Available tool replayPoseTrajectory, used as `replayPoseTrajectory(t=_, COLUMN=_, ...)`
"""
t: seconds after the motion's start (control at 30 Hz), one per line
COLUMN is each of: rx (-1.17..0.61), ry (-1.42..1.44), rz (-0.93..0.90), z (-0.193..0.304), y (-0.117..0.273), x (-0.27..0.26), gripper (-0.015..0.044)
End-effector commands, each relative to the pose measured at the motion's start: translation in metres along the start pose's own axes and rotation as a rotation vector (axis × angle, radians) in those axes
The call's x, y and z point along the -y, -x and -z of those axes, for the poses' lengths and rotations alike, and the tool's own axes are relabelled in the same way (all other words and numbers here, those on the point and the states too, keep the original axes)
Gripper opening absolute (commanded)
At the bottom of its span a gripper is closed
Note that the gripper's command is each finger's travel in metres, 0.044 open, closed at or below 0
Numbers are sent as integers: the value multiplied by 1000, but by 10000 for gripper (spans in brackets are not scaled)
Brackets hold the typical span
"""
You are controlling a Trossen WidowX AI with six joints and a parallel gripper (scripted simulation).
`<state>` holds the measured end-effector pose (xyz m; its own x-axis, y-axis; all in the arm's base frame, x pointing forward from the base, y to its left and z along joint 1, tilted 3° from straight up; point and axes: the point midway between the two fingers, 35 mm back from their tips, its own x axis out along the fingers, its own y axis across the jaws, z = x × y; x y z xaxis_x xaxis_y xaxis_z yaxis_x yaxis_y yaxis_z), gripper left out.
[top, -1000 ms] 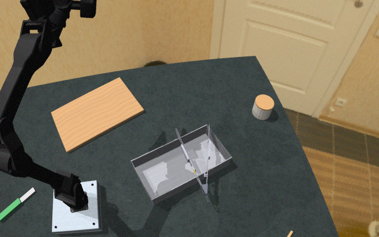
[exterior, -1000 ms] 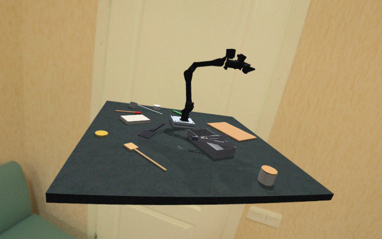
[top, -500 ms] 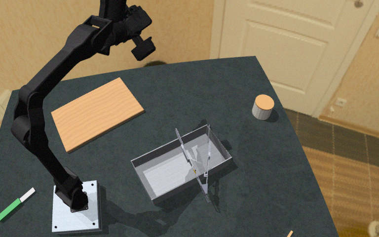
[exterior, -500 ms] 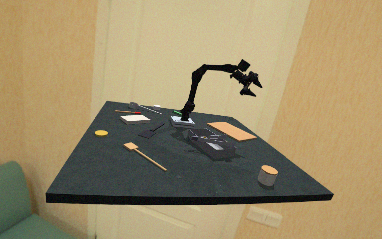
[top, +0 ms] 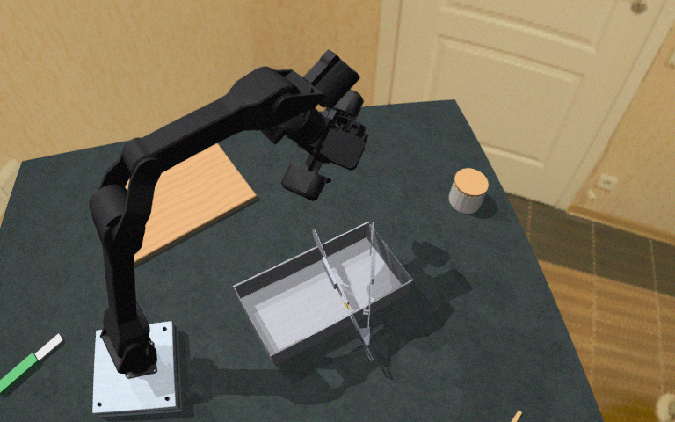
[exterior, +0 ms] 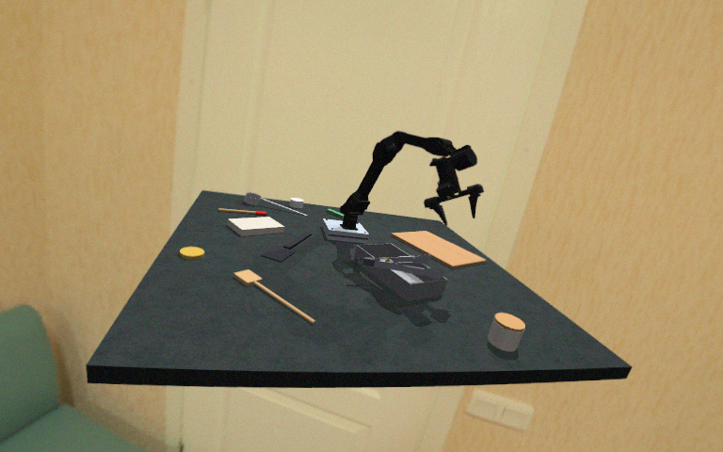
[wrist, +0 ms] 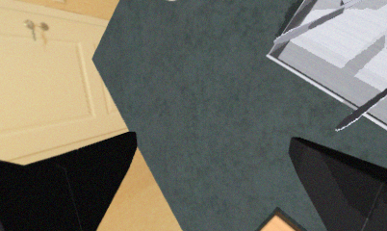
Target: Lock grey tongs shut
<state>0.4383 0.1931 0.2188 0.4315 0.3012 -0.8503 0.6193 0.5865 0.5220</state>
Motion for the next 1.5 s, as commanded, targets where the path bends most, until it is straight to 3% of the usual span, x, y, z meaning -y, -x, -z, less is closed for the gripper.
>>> replayPoseTrajectory(t=0.0, rx=48, ry=-317, rz=208, z=-50, y=-24, x=50, gripper=440)
replayPoseTrajectory(t=0.3, rx=161, ry=-845, rz=557, z=-113, y=-41, x=147, gripper=440)
replayPoseTrajectory(t=1.0, rx=161, ry=-845, rz=558, z=-109, y=-39, x=151, gripper=440)
replayPoseTrajectory(t=1.47, rx=161, ry=-845, rz=557, z=-109, y=-59, x=161, gripper=440)
